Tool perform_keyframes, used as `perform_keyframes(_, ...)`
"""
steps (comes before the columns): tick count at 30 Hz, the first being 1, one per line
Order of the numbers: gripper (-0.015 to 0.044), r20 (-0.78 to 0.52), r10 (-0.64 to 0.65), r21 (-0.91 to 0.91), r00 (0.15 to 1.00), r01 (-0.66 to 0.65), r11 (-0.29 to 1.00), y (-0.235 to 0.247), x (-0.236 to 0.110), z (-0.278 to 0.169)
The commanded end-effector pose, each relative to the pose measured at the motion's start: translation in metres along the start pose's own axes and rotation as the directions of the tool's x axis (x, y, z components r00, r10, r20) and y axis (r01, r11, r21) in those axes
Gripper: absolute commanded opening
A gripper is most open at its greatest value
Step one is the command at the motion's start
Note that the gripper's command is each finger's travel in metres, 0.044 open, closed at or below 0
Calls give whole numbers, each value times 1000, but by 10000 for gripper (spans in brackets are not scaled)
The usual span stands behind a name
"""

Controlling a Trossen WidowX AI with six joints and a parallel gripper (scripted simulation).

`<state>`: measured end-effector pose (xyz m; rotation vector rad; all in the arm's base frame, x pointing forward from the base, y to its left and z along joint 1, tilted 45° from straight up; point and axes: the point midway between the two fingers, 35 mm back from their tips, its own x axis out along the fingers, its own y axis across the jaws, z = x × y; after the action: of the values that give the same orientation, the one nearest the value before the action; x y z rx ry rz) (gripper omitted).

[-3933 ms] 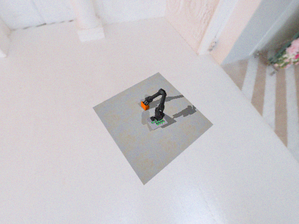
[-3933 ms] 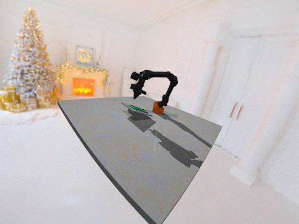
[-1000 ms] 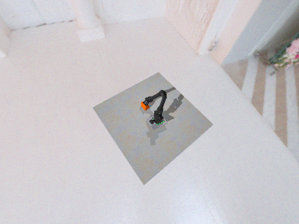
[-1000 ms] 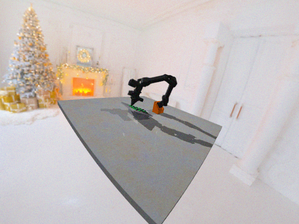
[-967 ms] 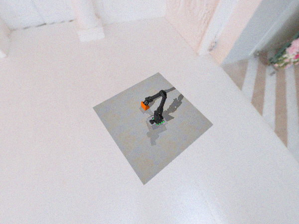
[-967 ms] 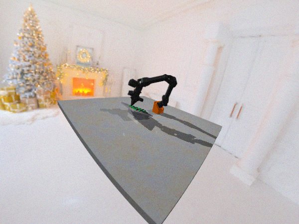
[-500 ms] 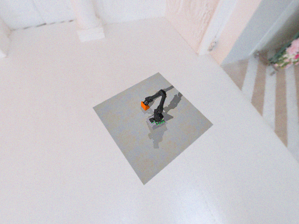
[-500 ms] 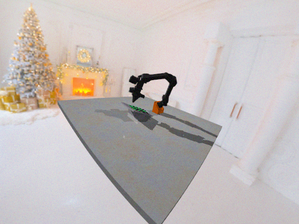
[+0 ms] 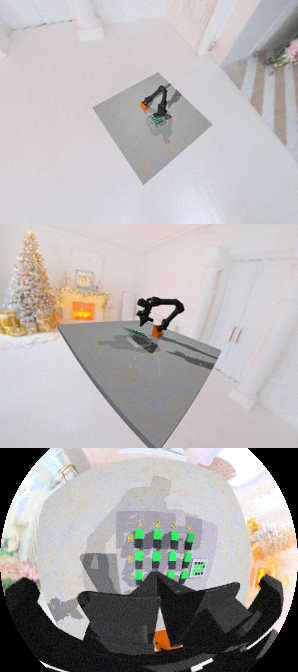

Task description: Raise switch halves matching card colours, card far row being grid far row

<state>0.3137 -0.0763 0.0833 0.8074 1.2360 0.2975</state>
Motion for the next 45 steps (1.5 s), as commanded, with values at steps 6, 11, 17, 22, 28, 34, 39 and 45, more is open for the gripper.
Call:
perform_keyframes(6, 0, 7, 6, 13, 1000, -6, 1000, 21, 7, -13)
perform_keyframes(11, 0, 28, 8, 13, 1000, -8, 1000, 22, 34, -14)
perform_keyframes(17, 0, 28, 9, 13, 1000, -9, 1000, 22, 43, -14)
perform_keyframes(22, 0, 29, 9, 13, 1000, -9, 1000, 22, 46, -14)
perform_keyframes(28, 0, 29, 9, 13, 1000, -9, 1000, 22, 54, -14)
perform_keyframes(34, 0, 29, 9, 13, 1000, -10, 1000, 22, 58, -14)
perform_keyframes(39, 0, 29, 9, 13, 1000, -10, 1000, 22, 58, -14)
perform_keyframes(45, 0, 29, 9, 13, 1000, -10, 1000, 22, 58, -14)
